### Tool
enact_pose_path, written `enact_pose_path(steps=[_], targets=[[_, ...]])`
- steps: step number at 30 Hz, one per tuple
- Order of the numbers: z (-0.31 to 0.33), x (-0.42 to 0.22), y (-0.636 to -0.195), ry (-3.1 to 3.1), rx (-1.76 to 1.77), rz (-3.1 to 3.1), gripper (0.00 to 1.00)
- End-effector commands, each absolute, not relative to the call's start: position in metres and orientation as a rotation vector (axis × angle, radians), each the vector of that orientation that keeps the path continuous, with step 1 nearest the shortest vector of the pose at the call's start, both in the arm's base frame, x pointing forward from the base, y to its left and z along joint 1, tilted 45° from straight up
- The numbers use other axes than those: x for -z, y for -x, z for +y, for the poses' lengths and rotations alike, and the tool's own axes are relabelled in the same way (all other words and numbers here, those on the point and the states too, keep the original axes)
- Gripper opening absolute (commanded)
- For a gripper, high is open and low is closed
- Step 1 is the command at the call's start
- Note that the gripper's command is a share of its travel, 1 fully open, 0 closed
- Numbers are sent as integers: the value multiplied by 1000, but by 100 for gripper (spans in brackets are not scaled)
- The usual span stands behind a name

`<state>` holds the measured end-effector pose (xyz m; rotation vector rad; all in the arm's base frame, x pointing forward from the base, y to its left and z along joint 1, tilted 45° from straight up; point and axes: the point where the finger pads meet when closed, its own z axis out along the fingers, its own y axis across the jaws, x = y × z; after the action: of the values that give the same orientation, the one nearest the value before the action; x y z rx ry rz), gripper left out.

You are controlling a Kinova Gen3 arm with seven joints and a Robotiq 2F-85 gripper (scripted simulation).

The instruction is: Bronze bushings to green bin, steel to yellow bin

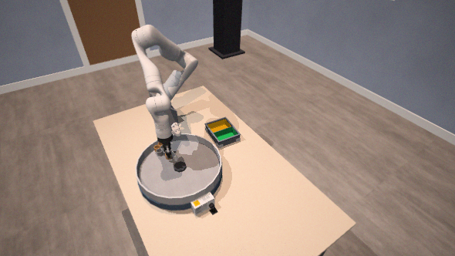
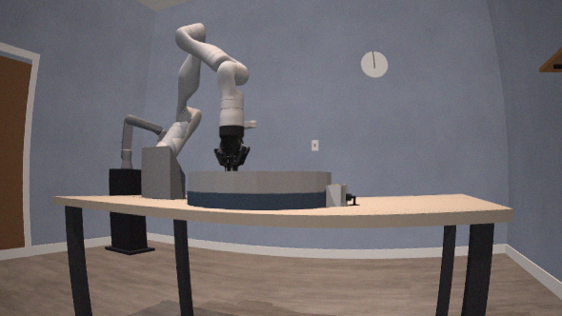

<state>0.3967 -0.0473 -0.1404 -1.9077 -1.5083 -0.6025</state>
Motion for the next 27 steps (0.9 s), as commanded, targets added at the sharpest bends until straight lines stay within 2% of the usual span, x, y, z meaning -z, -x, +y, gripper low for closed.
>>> enact_pose_path(steps=[1,27], targets=[[-44,145,-396,1911,599,-1508,14],[-38,151,-396,1911,599,-1508,14]])
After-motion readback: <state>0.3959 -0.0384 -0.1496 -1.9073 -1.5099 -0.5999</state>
